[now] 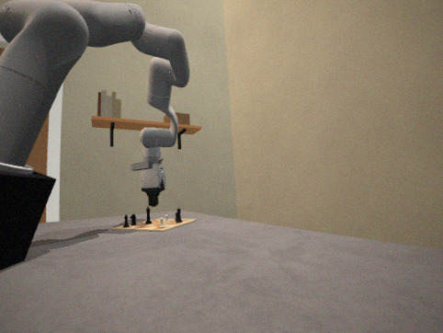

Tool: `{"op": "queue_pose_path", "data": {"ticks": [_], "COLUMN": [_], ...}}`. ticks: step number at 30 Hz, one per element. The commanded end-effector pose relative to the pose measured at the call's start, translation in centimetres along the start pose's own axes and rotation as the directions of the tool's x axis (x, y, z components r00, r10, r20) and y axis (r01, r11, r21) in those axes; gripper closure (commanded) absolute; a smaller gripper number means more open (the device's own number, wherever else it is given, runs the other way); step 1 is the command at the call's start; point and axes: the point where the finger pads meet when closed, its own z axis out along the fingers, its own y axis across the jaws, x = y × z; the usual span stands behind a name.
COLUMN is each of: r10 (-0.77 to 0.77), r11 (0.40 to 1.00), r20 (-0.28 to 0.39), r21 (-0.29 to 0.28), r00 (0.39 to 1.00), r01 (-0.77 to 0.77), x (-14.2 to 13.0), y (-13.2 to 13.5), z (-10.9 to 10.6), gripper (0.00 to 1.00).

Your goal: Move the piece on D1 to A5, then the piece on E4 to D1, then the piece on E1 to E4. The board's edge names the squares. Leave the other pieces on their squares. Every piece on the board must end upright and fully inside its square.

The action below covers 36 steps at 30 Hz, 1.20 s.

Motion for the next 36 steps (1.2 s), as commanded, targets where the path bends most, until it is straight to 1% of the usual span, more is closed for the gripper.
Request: {"op": "queue_pose_path", "data": {"ticks": [1, 6, 11, 36], "r10": [0.001, 0.001, 0.001, 0.001], "r11": [1.000, 1.000, 1.000, 1.000], "r20": [0.007, 0.007, 0.007, 0.007], "r21": [-0.003, -0.003, -0.003, -0.003], "r00": [1.000, 1.000, 1.000, 1.000], "r01": [-0.001, -0.001, -0.001, -0.001], "x": [-0.5, -0.5, -0.5, -0.5], "y": [0.2, 0.2, 0.2, 0.2], "z": [2.1, 4.1, 5.1, 5.3], "gripper": [1.00, 1.00, 1.00, 1.00]}}
